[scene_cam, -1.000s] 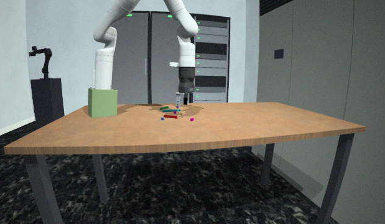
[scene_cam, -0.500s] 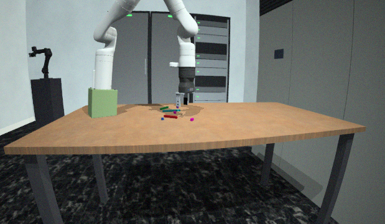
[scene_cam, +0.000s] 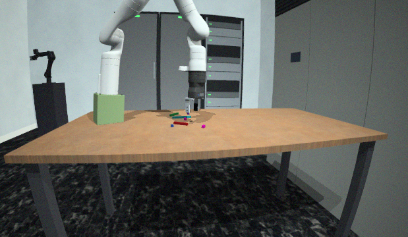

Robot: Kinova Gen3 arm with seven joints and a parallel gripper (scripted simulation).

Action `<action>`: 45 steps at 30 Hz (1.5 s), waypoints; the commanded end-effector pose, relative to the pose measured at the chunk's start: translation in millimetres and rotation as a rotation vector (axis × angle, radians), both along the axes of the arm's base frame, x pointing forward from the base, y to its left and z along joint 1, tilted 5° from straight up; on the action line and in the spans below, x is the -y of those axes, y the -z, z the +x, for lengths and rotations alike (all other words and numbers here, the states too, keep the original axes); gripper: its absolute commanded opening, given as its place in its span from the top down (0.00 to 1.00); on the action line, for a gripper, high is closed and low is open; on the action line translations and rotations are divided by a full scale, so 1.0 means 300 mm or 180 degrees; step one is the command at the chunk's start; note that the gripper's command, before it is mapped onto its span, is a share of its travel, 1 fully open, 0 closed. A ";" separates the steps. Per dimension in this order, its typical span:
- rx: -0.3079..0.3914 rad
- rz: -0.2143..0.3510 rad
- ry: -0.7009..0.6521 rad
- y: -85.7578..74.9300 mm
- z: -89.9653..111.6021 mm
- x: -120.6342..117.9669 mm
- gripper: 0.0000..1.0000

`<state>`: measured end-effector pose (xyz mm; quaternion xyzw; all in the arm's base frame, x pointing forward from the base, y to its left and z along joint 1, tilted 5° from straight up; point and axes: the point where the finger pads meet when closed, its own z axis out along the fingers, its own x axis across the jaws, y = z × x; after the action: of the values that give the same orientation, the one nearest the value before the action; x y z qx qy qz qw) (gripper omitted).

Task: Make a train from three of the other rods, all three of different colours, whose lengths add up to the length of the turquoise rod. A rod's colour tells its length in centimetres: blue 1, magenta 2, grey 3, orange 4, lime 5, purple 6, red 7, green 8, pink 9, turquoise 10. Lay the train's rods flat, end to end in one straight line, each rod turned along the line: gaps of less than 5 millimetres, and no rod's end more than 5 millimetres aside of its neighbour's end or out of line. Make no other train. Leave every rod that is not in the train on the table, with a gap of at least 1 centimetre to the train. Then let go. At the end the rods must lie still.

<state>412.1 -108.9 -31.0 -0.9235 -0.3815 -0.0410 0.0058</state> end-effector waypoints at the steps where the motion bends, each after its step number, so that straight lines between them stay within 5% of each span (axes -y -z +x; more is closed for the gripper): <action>1: 0.0019 -0.0007 0.0037 -0.006 0.006 -0.024 0.00; 20: 0.0006 0.0025 0.0751 -0.009 -0.010 -0.238 0.00; 34: -0.0024 0.0098 0.1578 -0.016 -0.070 -0.455 0.00; 45: -0.0053 0.0142 0.2010 -0.022 -0.115 -0.553 0.00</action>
<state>380.4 43.7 -27.6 -0.9956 -0.0845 -0.0390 0.0135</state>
